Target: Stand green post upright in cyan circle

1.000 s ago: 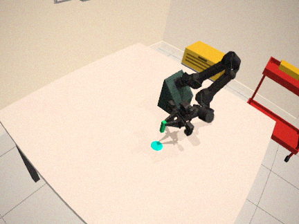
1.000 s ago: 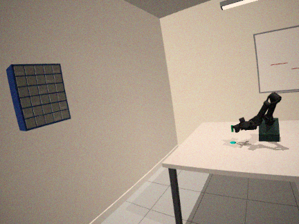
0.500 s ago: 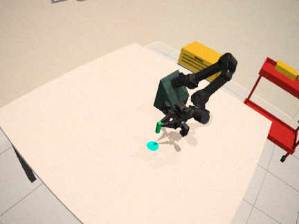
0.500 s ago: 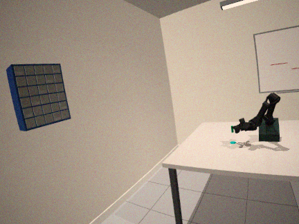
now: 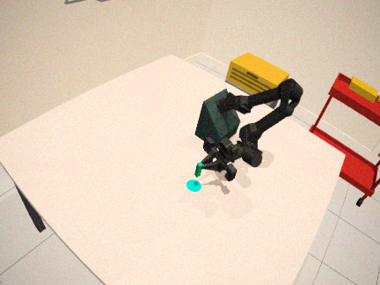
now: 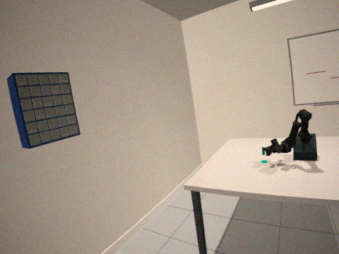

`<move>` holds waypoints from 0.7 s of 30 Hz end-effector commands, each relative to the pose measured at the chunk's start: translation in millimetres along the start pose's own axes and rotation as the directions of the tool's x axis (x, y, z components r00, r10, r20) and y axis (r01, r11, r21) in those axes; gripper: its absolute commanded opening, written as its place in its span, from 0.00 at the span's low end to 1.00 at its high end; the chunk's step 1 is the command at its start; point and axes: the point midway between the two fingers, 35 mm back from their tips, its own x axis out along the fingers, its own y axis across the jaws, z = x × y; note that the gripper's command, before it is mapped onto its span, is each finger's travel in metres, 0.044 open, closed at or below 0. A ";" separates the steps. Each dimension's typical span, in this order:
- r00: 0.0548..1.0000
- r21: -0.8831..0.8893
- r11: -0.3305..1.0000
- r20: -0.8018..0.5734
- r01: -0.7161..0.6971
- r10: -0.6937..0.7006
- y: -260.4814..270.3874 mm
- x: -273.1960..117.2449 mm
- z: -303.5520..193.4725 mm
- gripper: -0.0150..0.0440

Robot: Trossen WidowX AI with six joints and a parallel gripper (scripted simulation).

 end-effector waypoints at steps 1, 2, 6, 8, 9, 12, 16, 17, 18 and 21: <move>1.000 0.006 1.000 0.005 -0.002 0.002 1.6 1.0 -10.6 0.29; 1.000 0.006 1.000 0.005 -0.002 0.002 1.4 1.2 -13.4 0.29; 1.000 0.006 1.000 0.006 -0.003 0.003 0.3 1.5 -24.7 0.29; 1.000 0.006 1.000 0.006 -0.004 0.004 -0.5 1.5 -30.3 0.29; 1.000 0.005 1.000 0.006 -0.004 0.004 -0.9 1.5 -33.1 0.29; 1.000 0.005 1.000 0.007 -0.005 0.005 -2.3 1.4 -41.1 0.29; 1.000 0.004 1.000 0.006 -0.005 0.005 -2.5 1.7 -45.1 0.29; 1.000 0.003 1.000 0.005 -0.004 0.004 -2.3 2.2 -47.7 0.29; 1.000 0.001 1.000 0.004 -0.004 0.004 -2.1 2.8 -51.1 0.29; 1.000 -0.003 1.000 0.000 -0.002 0.002 -1.8 4.5 -60.7 0.29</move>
